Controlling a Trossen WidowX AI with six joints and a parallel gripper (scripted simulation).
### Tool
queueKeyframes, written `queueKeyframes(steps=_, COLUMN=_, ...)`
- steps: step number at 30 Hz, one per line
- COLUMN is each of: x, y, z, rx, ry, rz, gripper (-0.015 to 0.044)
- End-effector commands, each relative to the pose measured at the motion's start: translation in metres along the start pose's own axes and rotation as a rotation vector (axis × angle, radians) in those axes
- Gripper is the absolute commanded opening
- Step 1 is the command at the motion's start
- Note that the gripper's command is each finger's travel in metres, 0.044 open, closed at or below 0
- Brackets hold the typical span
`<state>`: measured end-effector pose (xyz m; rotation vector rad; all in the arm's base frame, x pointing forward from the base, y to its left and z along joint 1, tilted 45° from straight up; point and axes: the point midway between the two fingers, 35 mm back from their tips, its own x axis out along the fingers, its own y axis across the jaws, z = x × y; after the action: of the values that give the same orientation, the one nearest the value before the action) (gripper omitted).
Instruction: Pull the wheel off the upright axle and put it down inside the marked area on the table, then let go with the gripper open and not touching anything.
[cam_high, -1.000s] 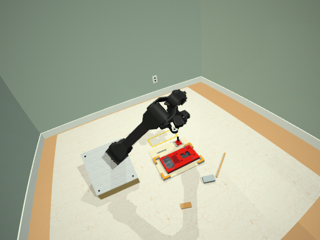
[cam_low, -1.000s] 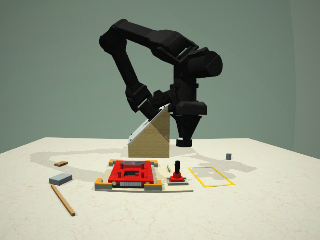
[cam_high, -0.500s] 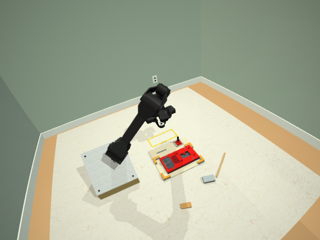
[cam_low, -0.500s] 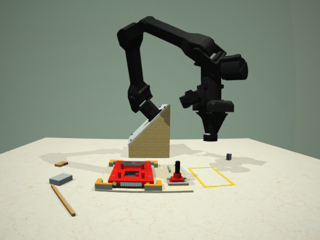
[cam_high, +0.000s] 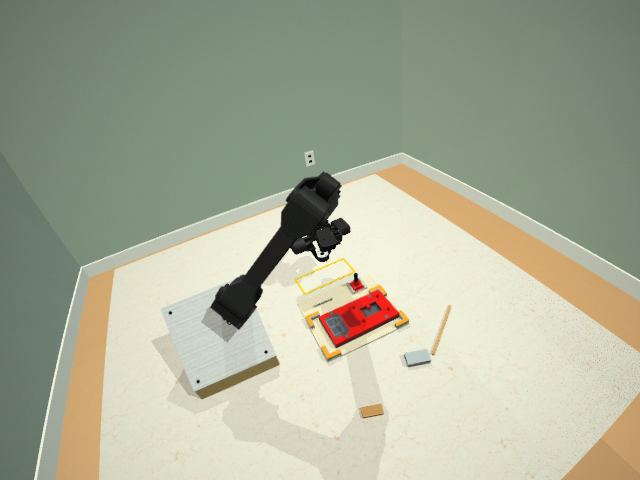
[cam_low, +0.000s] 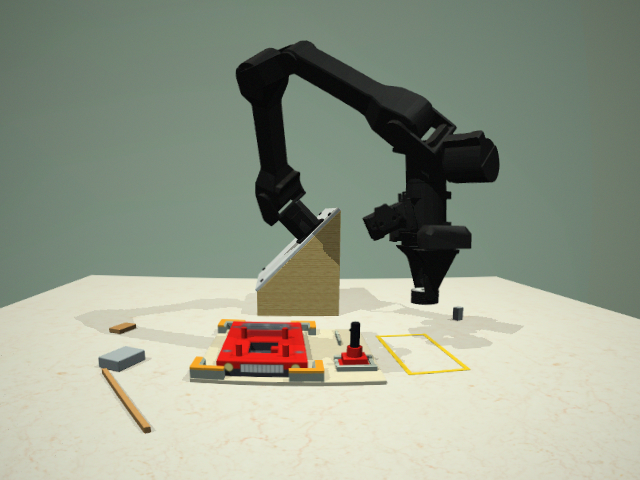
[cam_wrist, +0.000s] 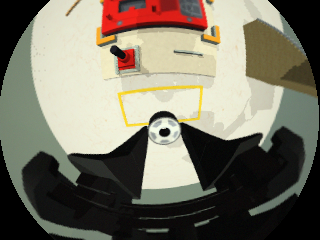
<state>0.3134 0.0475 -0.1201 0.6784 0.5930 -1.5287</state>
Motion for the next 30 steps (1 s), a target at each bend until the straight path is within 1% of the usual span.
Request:
queueKeyframes(steps=1, x=0.020, y=-0.002, z=0.002, rx=-0.005, ry=-0.008, rz=-0.008, gripper=0.0000)
queueKeyframes(steps=9, x=0.072, y=-0.004, z=0.004, rx=-0.004, ry=-0.013, rz=-0.008, gripper=0.0000)
queueKeyframes(steps=13, x=0.076, y=-0.005, z=0.004, rx=-0.004, ry=-0.014, rz=-0.008, gripper=0.0000)
queueKeyframes(steps=24, x=0.071, y=-0.004, z=0.004, rx=0.000, ry=-0.010, rz=-0.015, gripper=0.0289)
queueKeyframes(steps=26, x=0.061, y=-0.003, z=0.004, rx=-0.001, ry=-0.010, rz=-0.014, gripper=0.0300)
queueKeyframes(steps=30, x=0.022, y=-0.003, z=0.003, rx=-0.004, ry=-0.010, rz=-0.009, gripper=0.0300)
